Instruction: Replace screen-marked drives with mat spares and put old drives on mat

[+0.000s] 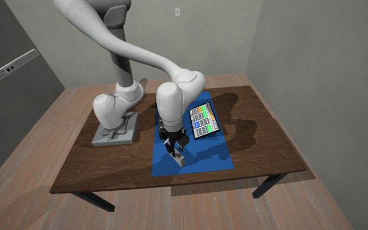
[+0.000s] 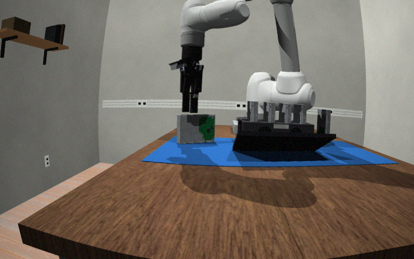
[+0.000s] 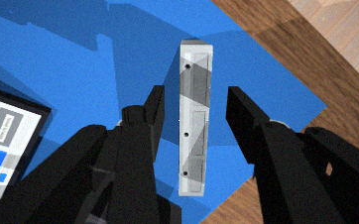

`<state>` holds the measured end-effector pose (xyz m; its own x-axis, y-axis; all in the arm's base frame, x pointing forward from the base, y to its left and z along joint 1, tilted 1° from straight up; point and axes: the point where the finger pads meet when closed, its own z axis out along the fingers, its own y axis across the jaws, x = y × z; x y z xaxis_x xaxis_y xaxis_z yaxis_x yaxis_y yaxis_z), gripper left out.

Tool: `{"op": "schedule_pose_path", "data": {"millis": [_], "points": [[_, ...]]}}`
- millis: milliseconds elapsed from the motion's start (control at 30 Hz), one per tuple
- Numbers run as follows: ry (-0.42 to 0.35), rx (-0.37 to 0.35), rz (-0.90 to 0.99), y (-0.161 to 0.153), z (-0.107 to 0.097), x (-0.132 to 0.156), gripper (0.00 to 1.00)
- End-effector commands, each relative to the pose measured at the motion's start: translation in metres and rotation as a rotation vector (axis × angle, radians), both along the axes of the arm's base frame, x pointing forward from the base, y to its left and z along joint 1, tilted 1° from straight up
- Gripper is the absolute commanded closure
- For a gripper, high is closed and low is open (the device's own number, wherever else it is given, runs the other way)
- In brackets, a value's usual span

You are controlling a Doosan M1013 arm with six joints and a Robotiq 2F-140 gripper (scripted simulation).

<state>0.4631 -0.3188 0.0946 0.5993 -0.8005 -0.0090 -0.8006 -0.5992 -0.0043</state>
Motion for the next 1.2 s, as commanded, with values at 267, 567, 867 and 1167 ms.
{"op": "schedule_pose_path", "data": {"millis": [267,567,867,1167], "points": [[-0.001,0.000,0.000,0.000,0.000,0.000,0.60],[-0.001,0.000,0.000,0.000,0.000,0.000,0.60],[-0.001,0.000,0.000,0.000,-0.004,0.000,0.60],[-0.001,0.000,0.000,0.000,-0.014,0.000,0.60]]}}
